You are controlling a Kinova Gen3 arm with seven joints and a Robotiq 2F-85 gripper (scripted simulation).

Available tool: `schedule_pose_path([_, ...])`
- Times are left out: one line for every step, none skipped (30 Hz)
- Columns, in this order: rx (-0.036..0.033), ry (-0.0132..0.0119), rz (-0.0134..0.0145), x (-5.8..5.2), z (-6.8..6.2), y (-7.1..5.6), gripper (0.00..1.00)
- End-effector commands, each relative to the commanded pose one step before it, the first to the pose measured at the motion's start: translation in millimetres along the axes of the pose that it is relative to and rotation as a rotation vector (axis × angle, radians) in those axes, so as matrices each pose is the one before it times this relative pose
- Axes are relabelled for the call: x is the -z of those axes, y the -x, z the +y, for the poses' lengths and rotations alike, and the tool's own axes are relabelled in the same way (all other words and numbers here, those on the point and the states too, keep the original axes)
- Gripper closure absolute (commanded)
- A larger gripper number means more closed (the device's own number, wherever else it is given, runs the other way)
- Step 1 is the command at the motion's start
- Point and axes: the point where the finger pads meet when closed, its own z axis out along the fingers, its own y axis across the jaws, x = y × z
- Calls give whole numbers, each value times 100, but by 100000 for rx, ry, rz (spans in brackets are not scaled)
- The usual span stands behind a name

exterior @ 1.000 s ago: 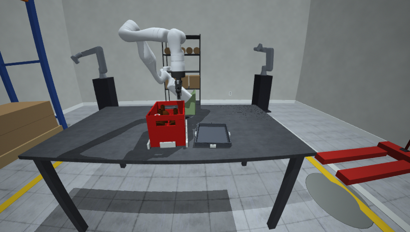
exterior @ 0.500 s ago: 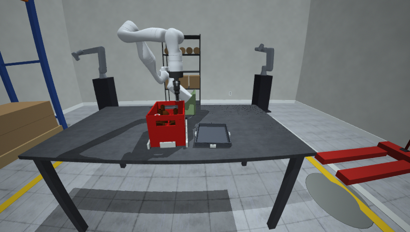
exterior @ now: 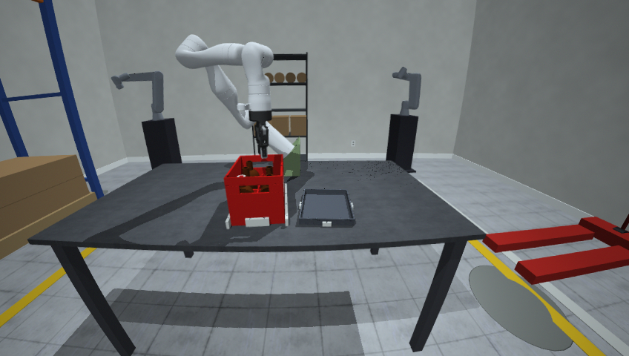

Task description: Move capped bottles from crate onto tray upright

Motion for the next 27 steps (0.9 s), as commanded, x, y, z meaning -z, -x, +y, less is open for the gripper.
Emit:
schedule_pose_path([1489, 124, -437, -104, -354, -985, 40])
schedule_pose_path([1280, 7, -11, -30, -117, -311, 40])
schedule_pose_path([1280, 7, -11, -30, -113, -312, 40])
schedule_pose_path([1280, 7, -11, -30, -109, -314, 40])
schedule_pose_path([1280, 7, -11, -30, -105, -315, 40])
schedule_pose_path([1280, 7, -11, -30, -101, -316, 40])
schedule_pose_path([1280, 7, -11, -30, -97, -318, 40])
schedule_pose_path([1280, 7, -11, -30, -93, -319, 40])
schedule_pose_path([1280, 7, -11, -30, -89, -320, 40])
schedule_pose_path([1280, 7, -11, -30, -85, -321, 40])
schedule_pose_path([0, 0, 0, 0, 0, 0, 40])
schedule_pose_path([0, 0, 0, 0, 0, 0, 40])
schedule_pose_path([2018, -276, 445, 103, -68, 41, 40])
schedule_pose_path([1280, 13, -28, -46, -66, -312, 40])
schedule_pose_path([1280, 13, -28, -46, -62, -312, 40])
schedule_pose_path([1280, 13, -28, -46, -58, -313, 40])
schedule_pose_path([1280, 13, -28, -46, -54, -314, 40])
schedule_pose_path([1280, 13, -28, -46, -50, -315, 40])
schedule_pose_path([1280, 13, -28, -46, -46, -315, 40])
schedule_pose_path([1280, 13, -28, -46, -41, -316, 40])
schedule_pose_path([1280, 13, -28, -45, -37, -316, 40])
schedule_pose_path([1280, 13, -28, -45, -33, -317, 40])
schedule_pose_path([1280, 13, -28, -45, -29, -317, 40])
schedule_pose_path([1280, 13, -28, -45, -25, -318, 40])
schedule_pose_path([1280, 13, -28, -45, -21, -318, 40])
schedule_pose_path([1280, 13, -28, -45, -17, -318, 40])
schedule_pose_path([1280, 13, -28, -45, -13, -318, 40])
